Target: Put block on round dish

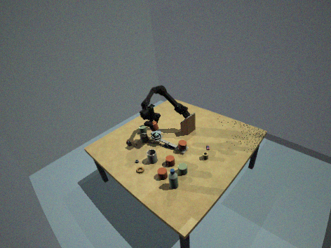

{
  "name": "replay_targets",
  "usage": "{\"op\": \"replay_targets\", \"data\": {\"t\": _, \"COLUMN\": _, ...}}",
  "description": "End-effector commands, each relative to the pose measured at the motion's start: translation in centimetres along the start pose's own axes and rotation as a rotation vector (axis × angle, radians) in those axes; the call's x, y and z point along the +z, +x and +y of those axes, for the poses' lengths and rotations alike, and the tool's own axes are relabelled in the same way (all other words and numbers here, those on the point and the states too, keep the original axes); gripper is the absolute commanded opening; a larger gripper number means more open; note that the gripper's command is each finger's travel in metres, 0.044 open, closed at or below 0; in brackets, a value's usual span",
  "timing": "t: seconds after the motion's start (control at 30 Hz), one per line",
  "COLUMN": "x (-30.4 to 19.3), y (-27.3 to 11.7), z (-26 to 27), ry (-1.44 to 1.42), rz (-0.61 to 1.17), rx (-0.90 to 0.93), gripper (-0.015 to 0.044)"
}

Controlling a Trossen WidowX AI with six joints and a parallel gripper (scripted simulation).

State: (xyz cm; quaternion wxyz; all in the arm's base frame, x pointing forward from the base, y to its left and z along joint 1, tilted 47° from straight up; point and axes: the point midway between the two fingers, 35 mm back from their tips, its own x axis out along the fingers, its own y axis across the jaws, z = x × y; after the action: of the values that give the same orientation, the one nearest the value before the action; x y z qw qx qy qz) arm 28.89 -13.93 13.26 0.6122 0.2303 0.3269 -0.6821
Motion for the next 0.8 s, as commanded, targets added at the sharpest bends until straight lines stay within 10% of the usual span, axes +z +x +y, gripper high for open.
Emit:
{"op": "replay_targets", "data": {"t": 0.0, "x": 2.0, "y": 1.1, "z": -2.1, "ry": 0.013, "rz": 0.028, "rx": 0.005, "gripper": 0.0000}}
{"op": "replay_targets", "data": {"t": 0.77, "x": 8.6, "y": 6.6, "z": -17.9, "ry": 0.018, "rz": -0.010, "rx": 0.027, "gripper": 0.0000}}
